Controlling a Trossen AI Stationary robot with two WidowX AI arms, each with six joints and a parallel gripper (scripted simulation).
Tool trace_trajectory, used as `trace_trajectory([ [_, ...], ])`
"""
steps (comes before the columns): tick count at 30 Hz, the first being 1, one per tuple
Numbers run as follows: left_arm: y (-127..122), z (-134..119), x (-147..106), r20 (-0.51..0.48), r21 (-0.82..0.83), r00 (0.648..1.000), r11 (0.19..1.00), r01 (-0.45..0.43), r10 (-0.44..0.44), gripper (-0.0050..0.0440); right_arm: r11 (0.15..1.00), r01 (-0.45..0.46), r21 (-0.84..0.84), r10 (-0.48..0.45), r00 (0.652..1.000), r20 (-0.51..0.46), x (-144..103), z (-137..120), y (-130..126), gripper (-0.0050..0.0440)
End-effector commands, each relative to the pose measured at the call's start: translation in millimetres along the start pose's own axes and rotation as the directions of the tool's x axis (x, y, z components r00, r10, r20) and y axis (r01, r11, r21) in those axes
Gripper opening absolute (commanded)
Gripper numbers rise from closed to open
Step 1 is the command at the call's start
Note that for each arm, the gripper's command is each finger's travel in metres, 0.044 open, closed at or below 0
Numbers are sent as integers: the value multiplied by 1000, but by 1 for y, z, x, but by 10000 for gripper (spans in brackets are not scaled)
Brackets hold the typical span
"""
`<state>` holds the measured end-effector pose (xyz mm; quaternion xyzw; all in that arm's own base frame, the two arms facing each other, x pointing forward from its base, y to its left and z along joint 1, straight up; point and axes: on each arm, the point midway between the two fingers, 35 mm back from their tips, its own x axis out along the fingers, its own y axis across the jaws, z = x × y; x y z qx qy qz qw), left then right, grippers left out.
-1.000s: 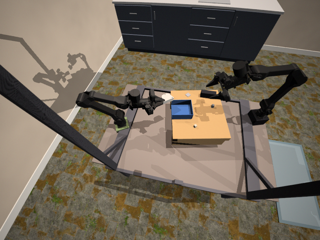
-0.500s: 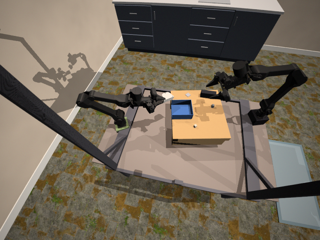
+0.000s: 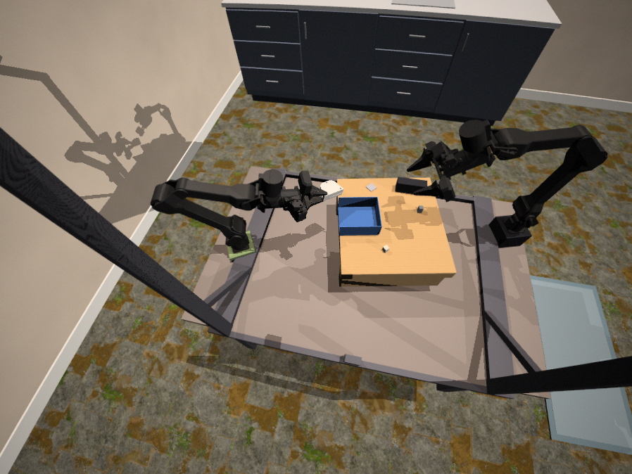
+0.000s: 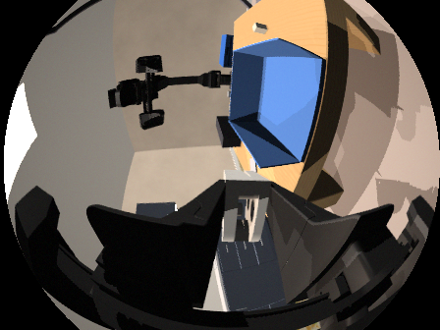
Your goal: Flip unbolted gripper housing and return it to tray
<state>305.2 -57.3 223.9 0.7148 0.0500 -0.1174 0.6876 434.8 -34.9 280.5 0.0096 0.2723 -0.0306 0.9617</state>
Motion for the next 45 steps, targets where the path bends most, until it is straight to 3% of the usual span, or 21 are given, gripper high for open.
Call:
trace_trajectory([
  [1, 11, -1, 0, 1, -7, 1000, 1000, -15, 15, 111, 1000, -3, -5, 4, 1000, 30, -8, 9, 0, 440],
  [45, 0, -26, 12, -61, -21, 982, 984, 175, -176, 111, 1000, -3, -5, 4, 1000, 30, -8, 9, 0, 440],
])
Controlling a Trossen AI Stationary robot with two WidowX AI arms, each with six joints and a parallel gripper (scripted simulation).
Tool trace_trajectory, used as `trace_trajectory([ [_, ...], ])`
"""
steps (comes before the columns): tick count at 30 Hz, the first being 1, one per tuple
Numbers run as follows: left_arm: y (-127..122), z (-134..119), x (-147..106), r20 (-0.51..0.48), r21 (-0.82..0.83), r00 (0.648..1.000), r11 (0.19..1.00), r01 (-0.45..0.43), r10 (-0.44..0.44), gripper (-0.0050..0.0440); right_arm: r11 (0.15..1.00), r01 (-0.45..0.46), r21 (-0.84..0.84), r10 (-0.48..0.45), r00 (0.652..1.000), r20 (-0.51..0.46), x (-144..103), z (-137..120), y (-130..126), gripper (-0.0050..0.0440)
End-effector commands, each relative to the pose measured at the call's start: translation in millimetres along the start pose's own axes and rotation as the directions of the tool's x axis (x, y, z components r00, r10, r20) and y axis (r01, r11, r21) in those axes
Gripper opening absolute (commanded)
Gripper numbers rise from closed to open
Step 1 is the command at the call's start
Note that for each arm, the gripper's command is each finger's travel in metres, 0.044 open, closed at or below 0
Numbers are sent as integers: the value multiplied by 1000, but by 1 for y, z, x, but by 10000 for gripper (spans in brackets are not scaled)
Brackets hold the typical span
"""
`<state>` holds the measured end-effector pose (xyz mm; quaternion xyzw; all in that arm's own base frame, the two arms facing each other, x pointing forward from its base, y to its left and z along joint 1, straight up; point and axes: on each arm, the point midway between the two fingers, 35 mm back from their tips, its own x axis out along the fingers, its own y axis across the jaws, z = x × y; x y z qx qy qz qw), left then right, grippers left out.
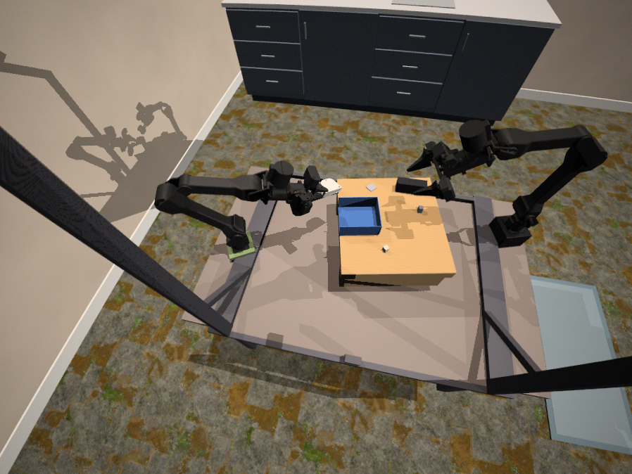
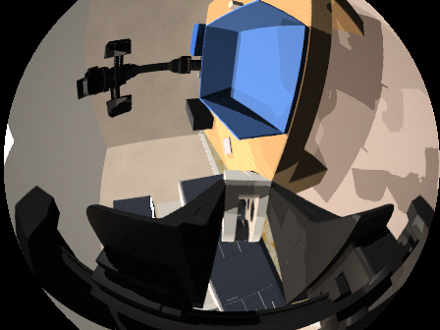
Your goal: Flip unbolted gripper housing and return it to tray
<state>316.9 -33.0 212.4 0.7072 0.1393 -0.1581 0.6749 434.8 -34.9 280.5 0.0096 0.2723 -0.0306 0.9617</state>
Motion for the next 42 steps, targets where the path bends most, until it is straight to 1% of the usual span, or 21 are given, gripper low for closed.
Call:
trace_trajectory([
  [1, 10, -2, -1, 0, -7, 1000, 1000, -4, 4, 111, 1000, -3, -5, 4, 1000, 30, -8, 9, 0, 440],
  [15, 6, -12, 3, -22, -18, 997, 997, 73, -74, 111, 1000, -3, -5, 4, 1000, 30, -8, 9, 0, 440],
  [42, 2, -18, 4, -32, -23, 991, 992, 126, -126, 111, 1000, -3, -5, 4, 1000, 30, -8, 9, 0, 440],
])
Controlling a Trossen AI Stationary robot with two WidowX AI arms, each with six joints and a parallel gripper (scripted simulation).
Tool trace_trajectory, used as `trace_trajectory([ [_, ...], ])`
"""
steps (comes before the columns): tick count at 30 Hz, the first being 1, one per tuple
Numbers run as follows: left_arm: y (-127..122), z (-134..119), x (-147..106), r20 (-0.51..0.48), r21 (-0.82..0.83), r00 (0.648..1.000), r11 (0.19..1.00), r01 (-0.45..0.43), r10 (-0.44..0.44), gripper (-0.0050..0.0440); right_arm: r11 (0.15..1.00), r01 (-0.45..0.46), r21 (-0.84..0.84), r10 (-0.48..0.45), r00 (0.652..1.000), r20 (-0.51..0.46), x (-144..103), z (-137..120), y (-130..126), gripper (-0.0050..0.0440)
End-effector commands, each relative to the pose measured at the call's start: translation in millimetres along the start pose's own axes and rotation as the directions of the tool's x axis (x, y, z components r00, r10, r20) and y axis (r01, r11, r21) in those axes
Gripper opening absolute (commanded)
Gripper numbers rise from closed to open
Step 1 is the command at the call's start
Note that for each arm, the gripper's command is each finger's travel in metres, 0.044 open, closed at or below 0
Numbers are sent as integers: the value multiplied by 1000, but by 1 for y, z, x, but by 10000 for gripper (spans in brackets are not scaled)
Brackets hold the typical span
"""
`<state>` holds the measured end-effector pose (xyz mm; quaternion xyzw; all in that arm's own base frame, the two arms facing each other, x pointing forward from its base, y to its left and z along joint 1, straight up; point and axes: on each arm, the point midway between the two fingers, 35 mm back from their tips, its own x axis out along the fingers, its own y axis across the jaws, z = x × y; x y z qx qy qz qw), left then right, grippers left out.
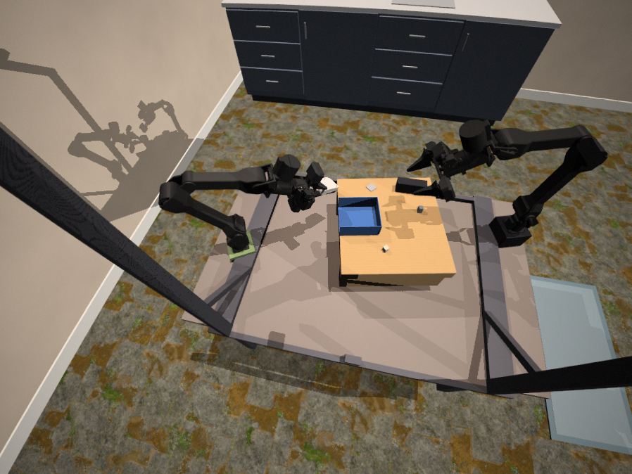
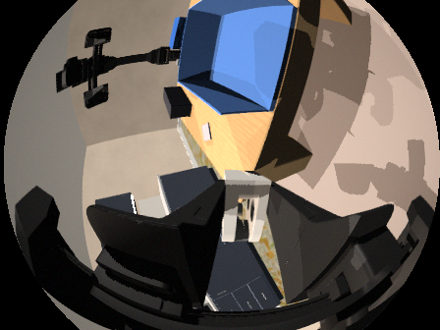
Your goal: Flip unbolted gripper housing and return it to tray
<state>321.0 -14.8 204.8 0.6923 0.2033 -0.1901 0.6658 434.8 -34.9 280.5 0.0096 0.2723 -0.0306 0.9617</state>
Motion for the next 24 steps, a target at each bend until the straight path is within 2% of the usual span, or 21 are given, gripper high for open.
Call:
trace_trajectory([
  [1, 7, 0, -3, 6, -1, 1000, 1000, -11, 11, 111, 1000, -3, -5, 4, 1000, 30, -8, 9, 0, 440],
  [11, 4, 0, -2, 8, 7, 1000, 1000, 22, -22, 111, 1000, -3, -5, 4, 1000, 30, -8, 9, 0, 440],
  [24, -5, 0, 0, 12, 26, 994, 994, 107, -107, 111, 1000, -3, -5, 4, 1000, 30, -8, 9, 0, 440],
])
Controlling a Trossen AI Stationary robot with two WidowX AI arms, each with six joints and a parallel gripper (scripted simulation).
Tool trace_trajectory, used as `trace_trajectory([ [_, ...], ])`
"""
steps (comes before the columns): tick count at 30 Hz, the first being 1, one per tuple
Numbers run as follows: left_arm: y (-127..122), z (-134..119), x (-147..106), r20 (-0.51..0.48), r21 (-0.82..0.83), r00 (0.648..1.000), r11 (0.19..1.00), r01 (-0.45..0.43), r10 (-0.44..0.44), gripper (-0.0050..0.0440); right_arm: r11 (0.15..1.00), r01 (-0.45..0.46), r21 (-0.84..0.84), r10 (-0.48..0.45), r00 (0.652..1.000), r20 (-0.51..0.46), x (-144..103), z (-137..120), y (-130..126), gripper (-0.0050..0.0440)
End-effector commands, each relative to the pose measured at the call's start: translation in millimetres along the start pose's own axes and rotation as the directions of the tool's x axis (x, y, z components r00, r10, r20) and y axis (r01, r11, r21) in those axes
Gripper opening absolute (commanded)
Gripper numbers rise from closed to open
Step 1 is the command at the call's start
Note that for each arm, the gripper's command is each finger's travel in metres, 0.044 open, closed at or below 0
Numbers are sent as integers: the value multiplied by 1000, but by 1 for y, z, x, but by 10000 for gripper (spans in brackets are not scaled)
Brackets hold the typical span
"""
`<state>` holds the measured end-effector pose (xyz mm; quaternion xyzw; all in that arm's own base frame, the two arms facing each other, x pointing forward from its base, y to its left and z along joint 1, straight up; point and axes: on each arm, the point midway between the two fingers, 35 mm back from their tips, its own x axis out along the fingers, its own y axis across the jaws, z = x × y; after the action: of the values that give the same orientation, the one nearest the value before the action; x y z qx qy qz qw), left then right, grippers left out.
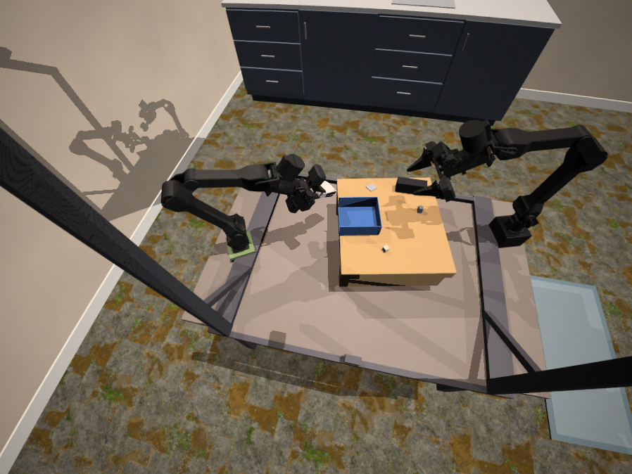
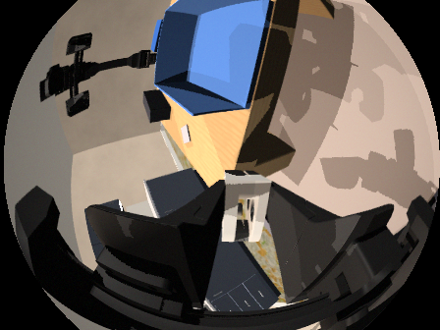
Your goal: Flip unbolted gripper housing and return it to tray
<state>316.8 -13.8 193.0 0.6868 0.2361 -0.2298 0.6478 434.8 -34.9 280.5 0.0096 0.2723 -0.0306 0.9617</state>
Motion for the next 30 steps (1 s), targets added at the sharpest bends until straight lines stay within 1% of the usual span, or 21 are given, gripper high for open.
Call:
trace_trajectory([
  [1, 7, 0, -3, 7, 5, 1000, 1000, 0, 0, 111, 1000, -3, -5, 4, 1000, 30, -8, 9, 0, 440],
  [10, 3, 0, -2, 11, 15, 999, 999, 43, -43, 111, 1000, -3, -5, 4, 1000, 30, -8, 9, 0, 440],
  [30, -7, 14, -1, 45, 65, 990, 990, 129, -132, 111, 1000, -3, -5, 4, 1000, 30, -8, 9, 0, 440],
])
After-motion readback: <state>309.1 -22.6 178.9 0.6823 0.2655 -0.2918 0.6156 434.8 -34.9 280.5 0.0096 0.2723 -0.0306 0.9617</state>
